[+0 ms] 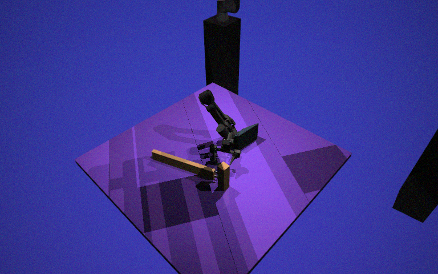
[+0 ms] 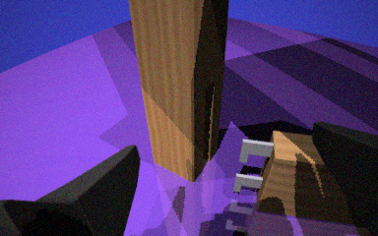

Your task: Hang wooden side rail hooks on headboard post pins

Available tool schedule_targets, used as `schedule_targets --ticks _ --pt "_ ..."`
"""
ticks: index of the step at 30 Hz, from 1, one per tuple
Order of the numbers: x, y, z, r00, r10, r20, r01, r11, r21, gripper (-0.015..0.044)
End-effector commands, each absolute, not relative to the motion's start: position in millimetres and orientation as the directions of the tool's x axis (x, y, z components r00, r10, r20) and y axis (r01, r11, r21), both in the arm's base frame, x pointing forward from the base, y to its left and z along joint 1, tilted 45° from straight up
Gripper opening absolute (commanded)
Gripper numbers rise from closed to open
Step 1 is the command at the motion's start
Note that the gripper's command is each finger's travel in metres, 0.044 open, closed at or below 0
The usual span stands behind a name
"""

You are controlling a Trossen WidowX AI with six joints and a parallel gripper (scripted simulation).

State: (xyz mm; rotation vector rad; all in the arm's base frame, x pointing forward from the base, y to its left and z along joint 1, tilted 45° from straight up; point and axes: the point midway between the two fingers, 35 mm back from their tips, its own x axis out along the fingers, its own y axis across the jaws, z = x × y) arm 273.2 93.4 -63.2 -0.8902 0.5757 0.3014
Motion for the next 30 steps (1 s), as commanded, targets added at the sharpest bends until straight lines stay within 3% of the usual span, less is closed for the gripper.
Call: schedule_targets --ticks 1,18,30 --pt "297.7 99.9 -69.1 0.74 0.018 -0.673 -0.574 0.537 -0.617 0.044" --pt "330.4 88.8 -11.9 0.434 0.06 -0.899 -0.839 0.391 -0.379 0.044" --pt "330.3 88.4 -10.5 0.43 0.061 -0.901 -0.841 0.39 -0.375 0.044"
